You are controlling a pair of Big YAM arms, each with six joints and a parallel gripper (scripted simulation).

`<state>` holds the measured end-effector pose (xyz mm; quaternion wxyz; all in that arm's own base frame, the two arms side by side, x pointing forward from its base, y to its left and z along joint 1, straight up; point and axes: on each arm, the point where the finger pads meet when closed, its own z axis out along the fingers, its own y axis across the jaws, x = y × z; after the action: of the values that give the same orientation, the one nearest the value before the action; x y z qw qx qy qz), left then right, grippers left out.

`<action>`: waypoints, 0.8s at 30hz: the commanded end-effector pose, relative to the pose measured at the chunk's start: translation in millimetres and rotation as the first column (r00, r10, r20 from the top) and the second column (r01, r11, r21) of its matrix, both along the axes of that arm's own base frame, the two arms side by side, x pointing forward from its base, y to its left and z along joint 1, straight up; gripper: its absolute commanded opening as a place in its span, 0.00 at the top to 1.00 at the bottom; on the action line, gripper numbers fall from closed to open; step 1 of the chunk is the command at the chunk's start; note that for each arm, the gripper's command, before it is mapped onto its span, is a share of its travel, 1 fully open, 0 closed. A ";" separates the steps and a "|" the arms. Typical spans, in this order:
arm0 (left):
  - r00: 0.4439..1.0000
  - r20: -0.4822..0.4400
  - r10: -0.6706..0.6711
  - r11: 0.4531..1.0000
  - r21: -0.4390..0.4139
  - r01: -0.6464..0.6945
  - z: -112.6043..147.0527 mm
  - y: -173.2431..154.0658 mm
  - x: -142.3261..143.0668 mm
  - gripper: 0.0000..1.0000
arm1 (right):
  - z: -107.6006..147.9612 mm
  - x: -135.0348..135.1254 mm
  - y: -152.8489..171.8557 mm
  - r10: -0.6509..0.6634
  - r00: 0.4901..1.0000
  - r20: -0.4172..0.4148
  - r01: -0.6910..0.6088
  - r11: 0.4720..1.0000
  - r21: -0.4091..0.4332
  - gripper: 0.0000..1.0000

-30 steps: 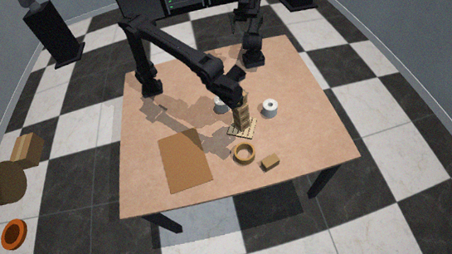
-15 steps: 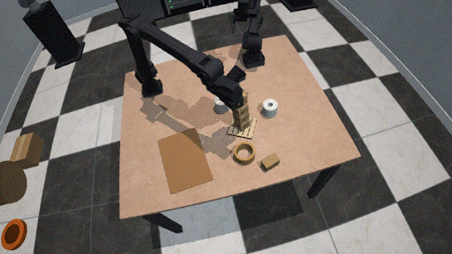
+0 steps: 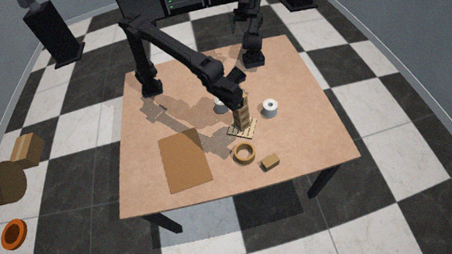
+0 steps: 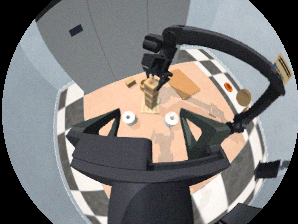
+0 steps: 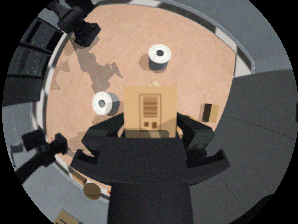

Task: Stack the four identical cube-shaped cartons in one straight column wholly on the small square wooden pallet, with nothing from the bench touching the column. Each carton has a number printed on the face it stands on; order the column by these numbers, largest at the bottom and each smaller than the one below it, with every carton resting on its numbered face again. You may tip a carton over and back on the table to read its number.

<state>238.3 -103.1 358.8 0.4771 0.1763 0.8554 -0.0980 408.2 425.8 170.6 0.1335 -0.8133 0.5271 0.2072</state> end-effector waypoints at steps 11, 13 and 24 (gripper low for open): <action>1.000 0.014 0.001 1.000 -0.007 -0.001 11.8 0.6 0.7 0.00 | 5.2 1.7 2.9 0.002 1.000 0.014 -0.002 1.000 0.012 0.50; 1.000 0.014 0.001 1.000 -0.007 -0.001 11.8 0.6 0.7 0.00 | 5.2 1.7 2.9 0.002 1.000 0.014 -0.002 1.000 0.012 0.27; 1.000 0.014 0.001 1.000 -0.007 -0.001 11.8 0.6 0.7 0.00 | 46.6 10.9 -1.9 -0.002 0.997 0.075 -0.002 0.998 0.059 0.21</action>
<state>238.3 -103.1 358.8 0.4771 0.1763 0.8554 -0.0980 408.7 425.8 172.0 0.1362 -0.8133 0.5267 0.2063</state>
